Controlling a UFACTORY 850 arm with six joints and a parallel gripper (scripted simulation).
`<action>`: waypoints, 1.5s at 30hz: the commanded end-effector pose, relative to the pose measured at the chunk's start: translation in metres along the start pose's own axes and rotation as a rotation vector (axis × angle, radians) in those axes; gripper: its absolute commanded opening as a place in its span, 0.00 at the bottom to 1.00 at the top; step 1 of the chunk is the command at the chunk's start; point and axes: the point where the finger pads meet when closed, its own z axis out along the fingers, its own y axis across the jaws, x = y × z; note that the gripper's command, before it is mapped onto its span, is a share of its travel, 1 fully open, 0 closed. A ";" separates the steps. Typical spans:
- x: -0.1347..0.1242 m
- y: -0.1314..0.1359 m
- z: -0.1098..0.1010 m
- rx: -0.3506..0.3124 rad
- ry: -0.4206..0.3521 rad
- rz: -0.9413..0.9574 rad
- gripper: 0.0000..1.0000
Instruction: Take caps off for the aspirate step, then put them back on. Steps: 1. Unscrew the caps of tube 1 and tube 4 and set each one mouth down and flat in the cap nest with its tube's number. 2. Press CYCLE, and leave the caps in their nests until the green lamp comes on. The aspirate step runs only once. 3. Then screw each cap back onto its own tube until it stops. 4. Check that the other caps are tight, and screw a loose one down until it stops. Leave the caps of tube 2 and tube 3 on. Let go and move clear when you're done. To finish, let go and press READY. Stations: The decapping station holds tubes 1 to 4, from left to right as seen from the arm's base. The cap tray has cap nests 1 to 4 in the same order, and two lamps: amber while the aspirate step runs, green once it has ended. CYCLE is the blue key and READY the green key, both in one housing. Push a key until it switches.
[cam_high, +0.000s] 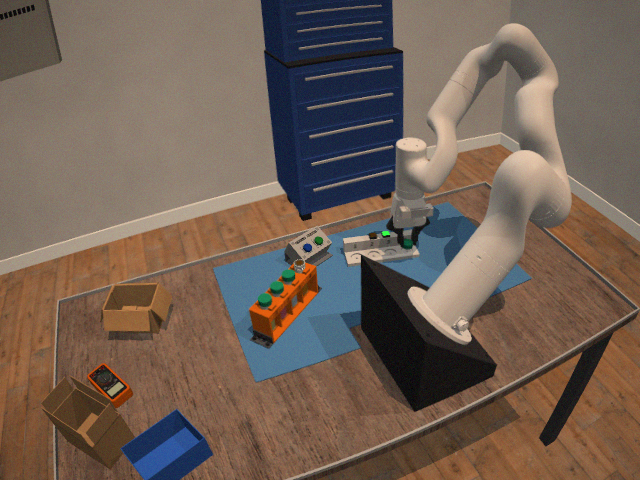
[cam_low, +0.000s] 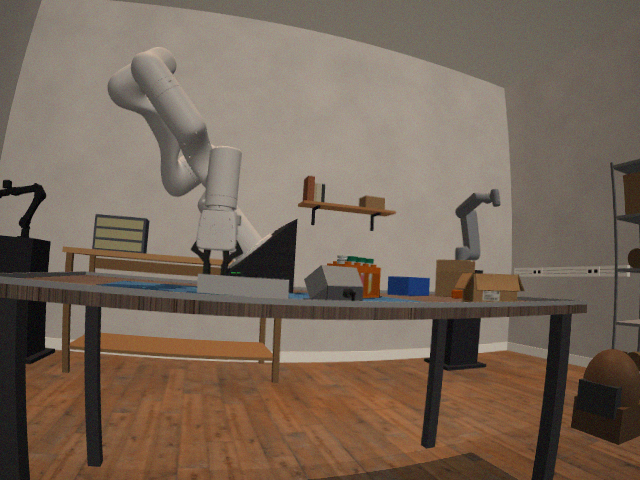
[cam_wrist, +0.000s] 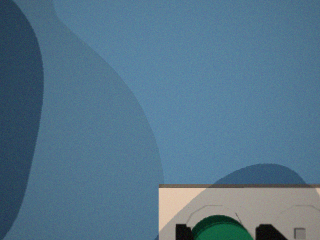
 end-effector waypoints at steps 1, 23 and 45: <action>-0.001 0.000 -0.020 0.001 0.000 0.000 0.00; -0.001 0.000 -0.120 0.000 0.000 0.000 0.00; 0.044 0.117 -0.120 0.000 0.000 0.282 0.00</action>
